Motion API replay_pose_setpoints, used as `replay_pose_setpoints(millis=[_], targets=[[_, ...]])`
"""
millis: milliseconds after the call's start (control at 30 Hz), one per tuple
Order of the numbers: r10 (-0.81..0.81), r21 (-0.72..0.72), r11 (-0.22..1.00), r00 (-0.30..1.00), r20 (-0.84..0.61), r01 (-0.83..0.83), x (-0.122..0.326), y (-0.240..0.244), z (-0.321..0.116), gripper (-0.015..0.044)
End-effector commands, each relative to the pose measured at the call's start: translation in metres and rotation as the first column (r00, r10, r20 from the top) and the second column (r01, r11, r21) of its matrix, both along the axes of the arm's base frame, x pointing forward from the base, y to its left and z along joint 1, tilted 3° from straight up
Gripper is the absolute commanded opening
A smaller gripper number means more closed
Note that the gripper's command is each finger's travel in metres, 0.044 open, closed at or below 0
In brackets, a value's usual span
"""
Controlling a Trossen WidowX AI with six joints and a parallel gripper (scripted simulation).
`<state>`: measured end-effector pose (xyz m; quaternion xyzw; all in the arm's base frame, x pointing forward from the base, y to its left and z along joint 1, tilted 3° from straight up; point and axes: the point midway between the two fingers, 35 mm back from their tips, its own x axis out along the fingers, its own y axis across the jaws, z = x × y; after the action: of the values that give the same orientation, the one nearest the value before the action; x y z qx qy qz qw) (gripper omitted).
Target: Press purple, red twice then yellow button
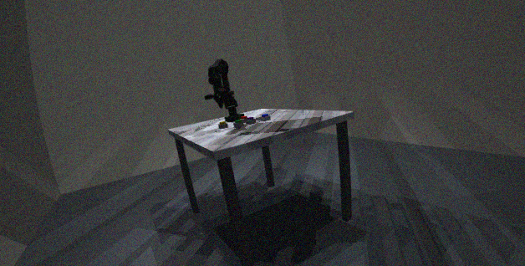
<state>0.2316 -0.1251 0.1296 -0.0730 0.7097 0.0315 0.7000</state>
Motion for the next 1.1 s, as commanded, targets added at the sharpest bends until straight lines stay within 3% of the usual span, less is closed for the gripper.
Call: replay_pose_setpoints(millis=[0, 100, 233, 1067], targets=[[0.009, -0.005, 1.000, 1.000, 0.004, -0.009, 0.001, -0.009, 0.001, 0.0020], [0.009, -0.005, 1.000, 1.000, 0.004, -0.009, 0.002, -0.011, -0.009, 0.0020], [0.009, -0.006, 1.000, 1.000, 0.004, -0.009, 0.001, -0.013, -0.058, 0.0020], [0.009, -0.006, 1.000, 1.000, 0.004, -0.009, 0.001, -0.015, -0.090, 0.0020]])
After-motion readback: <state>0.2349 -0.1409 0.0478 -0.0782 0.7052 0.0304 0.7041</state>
